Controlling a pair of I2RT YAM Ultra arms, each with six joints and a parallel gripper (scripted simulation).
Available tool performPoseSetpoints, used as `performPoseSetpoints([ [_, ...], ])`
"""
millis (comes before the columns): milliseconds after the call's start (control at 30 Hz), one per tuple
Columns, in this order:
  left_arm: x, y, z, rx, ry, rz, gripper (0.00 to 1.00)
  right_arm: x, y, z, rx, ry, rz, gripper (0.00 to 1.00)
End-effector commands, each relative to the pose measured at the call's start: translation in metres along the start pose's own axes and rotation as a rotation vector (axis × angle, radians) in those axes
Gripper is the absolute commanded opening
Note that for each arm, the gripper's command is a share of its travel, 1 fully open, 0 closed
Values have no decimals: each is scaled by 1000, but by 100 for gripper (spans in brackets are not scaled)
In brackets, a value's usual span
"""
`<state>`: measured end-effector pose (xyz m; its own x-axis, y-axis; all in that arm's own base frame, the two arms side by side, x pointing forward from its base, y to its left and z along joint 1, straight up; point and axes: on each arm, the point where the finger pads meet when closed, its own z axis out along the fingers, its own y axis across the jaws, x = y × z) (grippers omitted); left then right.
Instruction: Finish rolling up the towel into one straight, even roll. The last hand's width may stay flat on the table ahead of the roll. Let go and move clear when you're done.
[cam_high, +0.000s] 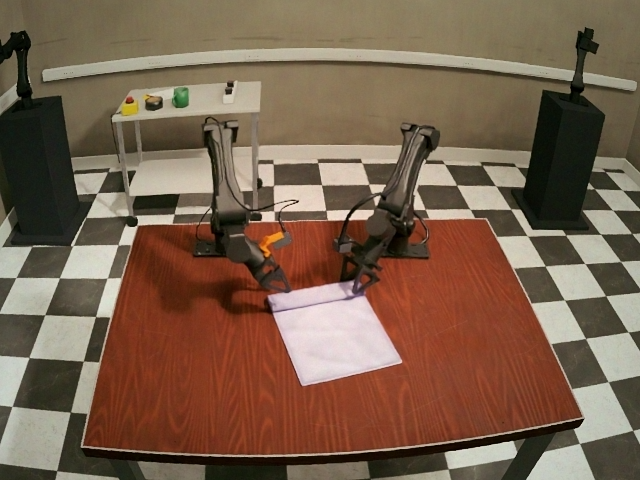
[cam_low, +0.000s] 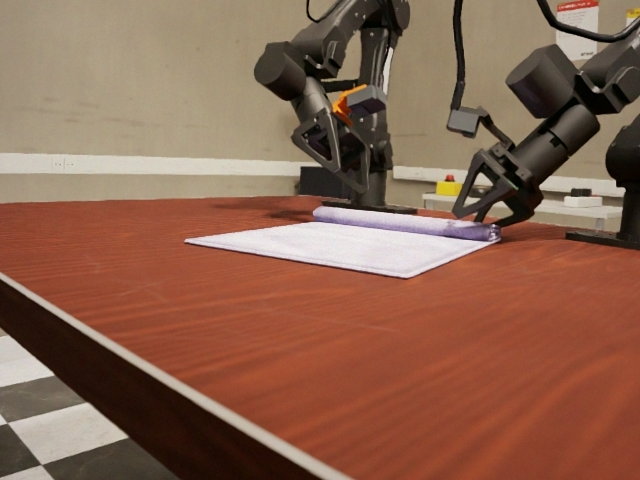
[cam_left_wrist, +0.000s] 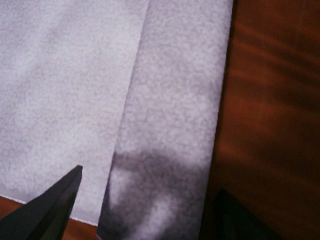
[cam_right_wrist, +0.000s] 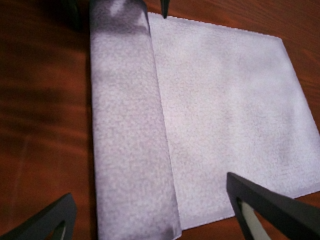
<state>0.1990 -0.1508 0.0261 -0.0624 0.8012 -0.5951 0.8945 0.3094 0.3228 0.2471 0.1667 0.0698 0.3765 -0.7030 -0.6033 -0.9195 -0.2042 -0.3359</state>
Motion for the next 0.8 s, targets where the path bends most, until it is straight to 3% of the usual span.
performPoseSetpoints([
  [0, -5, 3, 4, -14, -19, 15, 94, -5, -6, -2, -4, -8, -15, 98],
  [33, -5, 3, 4, -14, -19, 15, 94, -5, -6, -2, -4, -8, -15, 98],
  [433, -1, 1, 10, -14, -19, 15, 43, -5, -6, -2, -4, -8, -15, 98],
  [767, 0, 0, 11, -14, -19, 15, 34, -5, -6, -2, -4, -8, -15, 98],
])
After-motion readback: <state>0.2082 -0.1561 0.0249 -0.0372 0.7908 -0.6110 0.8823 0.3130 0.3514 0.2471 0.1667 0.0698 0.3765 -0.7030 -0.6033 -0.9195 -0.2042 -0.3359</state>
